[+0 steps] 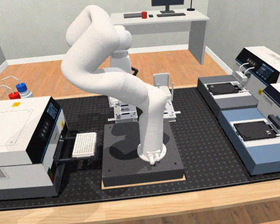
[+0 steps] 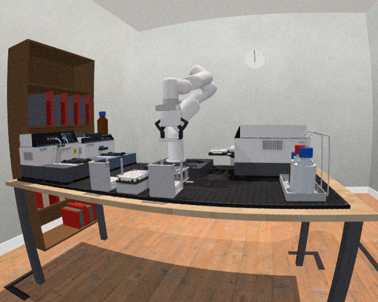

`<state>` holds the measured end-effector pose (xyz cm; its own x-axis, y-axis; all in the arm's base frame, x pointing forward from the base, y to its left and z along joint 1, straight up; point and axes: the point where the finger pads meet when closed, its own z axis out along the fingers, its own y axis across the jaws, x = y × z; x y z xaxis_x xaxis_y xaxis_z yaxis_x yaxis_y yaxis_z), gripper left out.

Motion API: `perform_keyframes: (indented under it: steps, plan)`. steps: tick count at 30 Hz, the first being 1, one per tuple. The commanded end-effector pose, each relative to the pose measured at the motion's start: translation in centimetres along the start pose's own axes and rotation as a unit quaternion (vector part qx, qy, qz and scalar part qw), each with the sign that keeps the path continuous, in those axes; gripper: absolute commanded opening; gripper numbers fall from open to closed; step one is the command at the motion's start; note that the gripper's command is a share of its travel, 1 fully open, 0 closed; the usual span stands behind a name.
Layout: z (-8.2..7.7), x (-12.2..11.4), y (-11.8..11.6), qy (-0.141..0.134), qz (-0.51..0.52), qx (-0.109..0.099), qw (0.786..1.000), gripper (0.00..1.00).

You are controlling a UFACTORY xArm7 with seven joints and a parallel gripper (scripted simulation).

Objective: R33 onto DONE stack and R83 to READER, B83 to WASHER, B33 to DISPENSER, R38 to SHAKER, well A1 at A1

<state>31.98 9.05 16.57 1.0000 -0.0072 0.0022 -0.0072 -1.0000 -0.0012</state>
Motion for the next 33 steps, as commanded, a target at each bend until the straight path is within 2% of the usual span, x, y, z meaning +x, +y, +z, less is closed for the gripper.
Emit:
perform_keyframes:
  steps: [1,10,19,21,33]
  plan:
    - [-0.6,0.1,0.0,0.001,0.0,0.0,1.0,0.0]
    - [-0.6,0.1,0.0,0.001,0.0,0.0,1.0,0.0]
    - [-0.6,-1.1,2.8,0.001,-0.053,0.0,0.999,0.0]
    - [-0.6,-1.1,2.8,0.001,-0.053,0.0,0.999,0.0]
    - [-0.6,-2.4,6.0,0.001,-0.076,0.0,0.997,0.0]
